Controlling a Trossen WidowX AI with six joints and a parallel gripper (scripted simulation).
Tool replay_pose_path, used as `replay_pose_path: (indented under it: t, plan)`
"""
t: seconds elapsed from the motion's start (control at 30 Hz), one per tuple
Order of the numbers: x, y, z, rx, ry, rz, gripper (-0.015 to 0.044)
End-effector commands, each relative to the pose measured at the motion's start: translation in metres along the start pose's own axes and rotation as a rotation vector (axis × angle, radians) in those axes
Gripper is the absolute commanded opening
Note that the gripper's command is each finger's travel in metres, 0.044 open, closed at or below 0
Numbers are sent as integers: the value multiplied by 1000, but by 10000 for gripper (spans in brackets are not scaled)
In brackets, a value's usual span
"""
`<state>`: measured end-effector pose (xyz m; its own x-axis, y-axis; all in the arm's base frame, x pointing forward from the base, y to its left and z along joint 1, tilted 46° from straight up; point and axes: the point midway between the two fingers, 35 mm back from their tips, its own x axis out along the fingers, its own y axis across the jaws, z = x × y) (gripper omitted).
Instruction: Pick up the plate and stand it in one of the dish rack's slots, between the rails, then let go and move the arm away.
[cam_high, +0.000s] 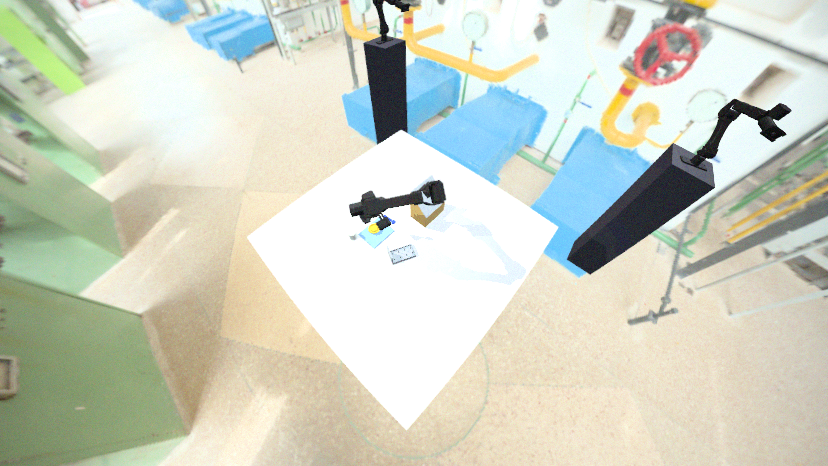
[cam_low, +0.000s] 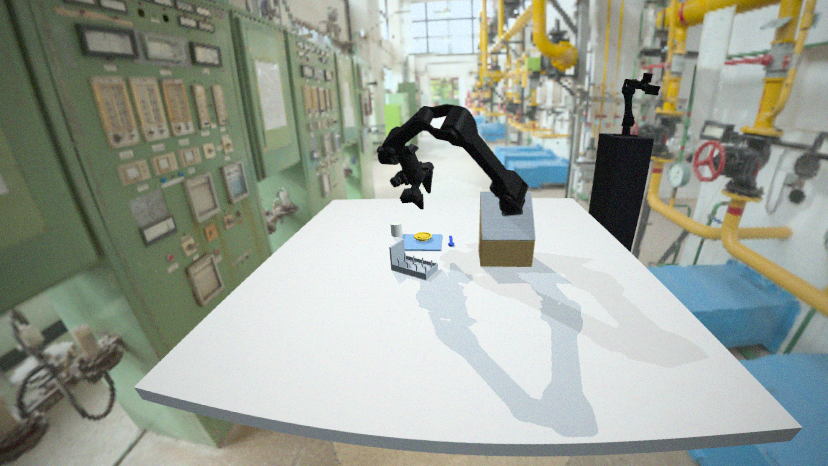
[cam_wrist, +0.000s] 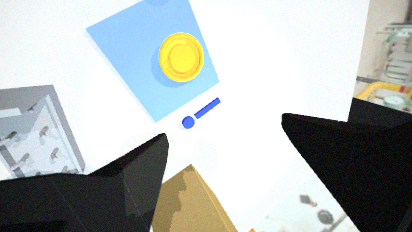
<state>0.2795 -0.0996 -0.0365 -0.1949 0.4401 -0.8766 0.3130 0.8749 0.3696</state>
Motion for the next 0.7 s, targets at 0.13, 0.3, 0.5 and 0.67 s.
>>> replay_pose_path:
  t: [0.13,0.3,0.5,0.67]
  plan:
    - [0,-23,9,-137,-74,212,400]
    - [-2,-39,13,-220,-163,328,400]
    - [-4,-47,15,-259,-217,378,400]
    - [17,-37,24,-258,-218,376,400]
